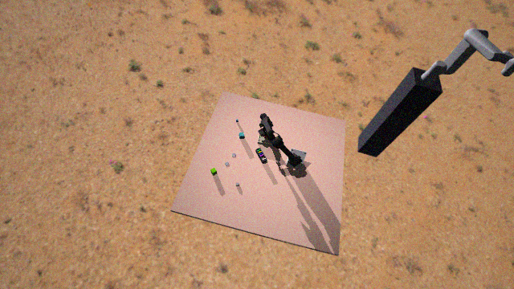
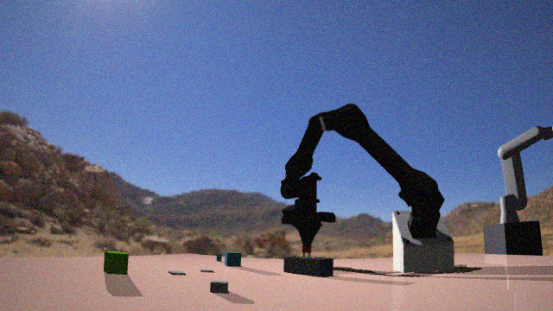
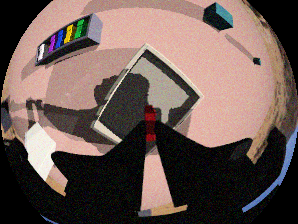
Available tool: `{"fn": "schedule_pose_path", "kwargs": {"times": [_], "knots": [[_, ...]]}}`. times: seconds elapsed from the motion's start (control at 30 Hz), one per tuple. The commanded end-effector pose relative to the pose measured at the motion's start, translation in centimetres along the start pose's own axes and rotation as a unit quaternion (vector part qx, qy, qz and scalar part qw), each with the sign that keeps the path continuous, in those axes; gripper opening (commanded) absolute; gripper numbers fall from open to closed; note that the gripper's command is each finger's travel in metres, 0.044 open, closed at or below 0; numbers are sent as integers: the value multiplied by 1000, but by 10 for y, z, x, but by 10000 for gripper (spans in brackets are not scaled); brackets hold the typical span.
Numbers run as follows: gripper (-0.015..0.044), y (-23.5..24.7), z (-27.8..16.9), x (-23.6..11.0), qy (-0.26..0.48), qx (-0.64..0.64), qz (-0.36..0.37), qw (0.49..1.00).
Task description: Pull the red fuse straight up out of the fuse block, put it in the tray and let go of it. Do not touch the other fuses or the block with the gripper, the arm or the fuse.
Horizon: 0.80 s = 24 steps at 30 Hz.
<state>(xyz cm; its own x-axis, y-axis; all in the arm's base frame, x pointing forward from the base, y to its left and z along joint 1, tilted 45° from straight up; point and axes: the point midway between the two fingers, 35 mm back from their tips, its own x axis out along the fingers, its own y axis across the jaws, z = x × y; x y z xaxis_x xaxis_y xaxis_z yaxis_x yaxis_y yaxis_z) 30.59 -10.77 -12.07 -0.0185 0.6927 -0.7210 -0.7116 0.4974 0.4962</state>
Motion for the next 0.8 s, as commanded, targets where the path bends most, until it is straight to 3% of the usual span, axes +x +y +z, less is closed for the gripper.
{"fn": "schedule_pose_path", "kwargs": {"times": [0.0, 0.1, 0.53, 0.63, 0.77], "knots": [[0, 3, -1, 7, -2, 5, 3, 1000], [0, 3, -1, 8, -2, 5, 3, 1000], [330, 1, 0, 2, 0, 0, 1, 1000], [330, 2, -1, -29, -1, 4, 3, 1000], [330, 2, -1, -32, -1, 5, 3, 1000]]}}
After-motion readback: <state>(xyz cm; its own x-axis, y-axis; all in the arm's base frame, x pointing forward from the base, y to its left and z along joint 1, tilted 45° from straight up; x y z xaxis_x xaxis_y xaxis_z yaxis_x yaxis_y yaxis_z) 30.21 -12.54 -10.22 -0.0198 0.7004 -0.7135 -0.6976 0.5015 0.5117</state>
